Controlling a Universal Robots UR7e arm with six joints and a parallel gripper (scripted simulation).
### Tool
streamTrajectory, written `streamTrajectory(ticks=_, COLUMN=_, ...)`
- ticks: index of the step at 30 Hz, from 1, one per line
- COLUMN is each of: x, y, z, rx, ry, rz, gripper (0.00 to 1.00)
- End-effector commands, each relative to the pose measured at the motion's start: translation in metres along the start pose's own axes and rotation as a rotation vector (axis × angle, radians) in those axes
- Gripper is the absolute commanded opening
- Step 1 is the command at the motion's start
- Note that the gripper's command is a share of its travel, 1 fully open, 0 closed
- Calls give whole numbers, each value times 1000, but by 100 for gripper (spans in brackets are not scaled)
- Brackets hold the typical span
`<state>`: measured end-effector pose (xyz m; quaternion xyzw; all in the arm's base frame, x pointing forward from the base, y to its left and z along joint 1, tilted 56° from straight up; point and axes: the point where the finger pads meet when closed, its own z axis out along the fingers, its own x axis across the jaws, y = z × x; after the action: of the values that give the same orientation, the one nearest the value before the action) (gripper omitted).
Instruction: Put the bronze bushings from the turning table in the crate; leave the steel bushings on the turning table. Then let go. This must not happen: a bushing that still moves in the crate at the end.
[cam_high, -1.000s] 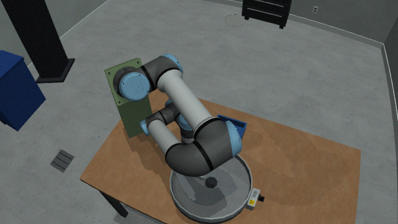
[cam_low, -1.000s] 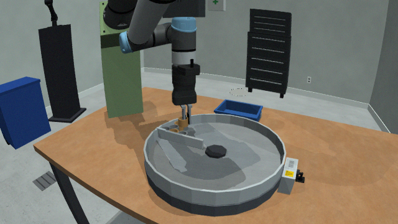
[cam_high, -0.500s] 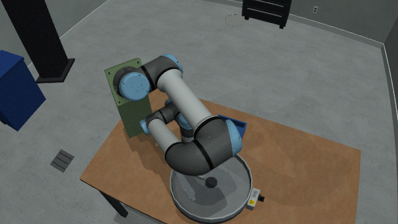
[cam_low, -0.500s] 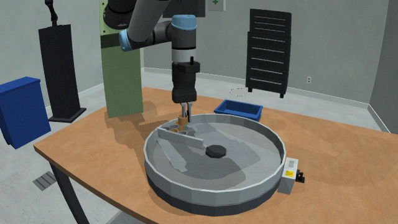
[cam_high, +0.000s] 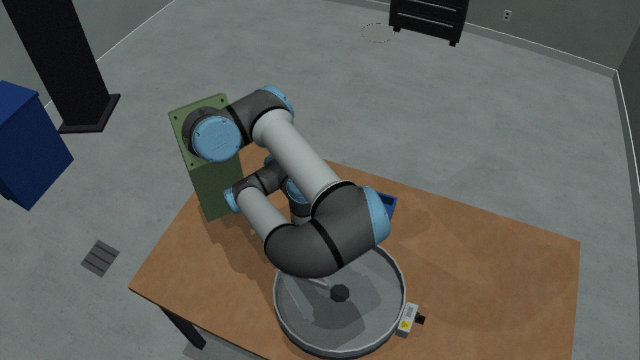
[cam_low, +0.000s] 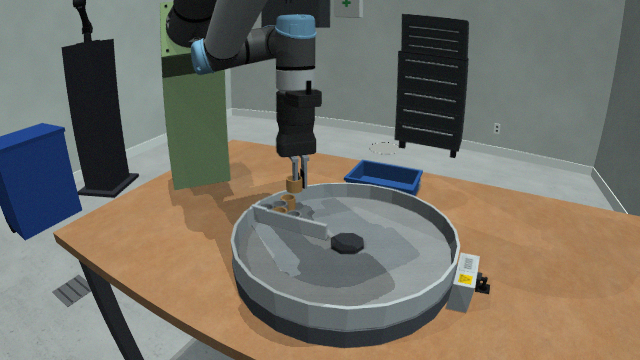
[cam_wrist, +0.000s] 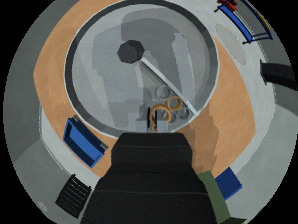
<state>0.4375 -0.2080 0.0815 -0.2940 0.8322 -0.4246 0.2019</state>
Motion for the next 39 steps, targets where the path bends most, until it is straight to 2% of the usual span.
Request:
streamTrajectory(ticks=1, x=0, y=0, z=-2, rx=1, ry=0, rz=0, gripper=0)
streamTrajectory(ticks=6, x=0, y=0, z=-2, rx=1, ry=0, rz=0, gripper=0)
streamTrajectory(ticks=11, x=0, y=0, z=-22, rx=1, ry=0, rz=0, gripper=0)
streamTrajectory(ticks=23, x=0, y=0, z=-22, rx=1, ry=0, rz=0, gripper=0)
streamTrajectory(ticks=28, x=-48, y=33, z=-22, rx=1, ry=0, rz=0, gripper=0)
streamTrajectory(ticks=39, x=-48, y=33, z=-22, rx=1, ry=0, rz=0, gripper=0)
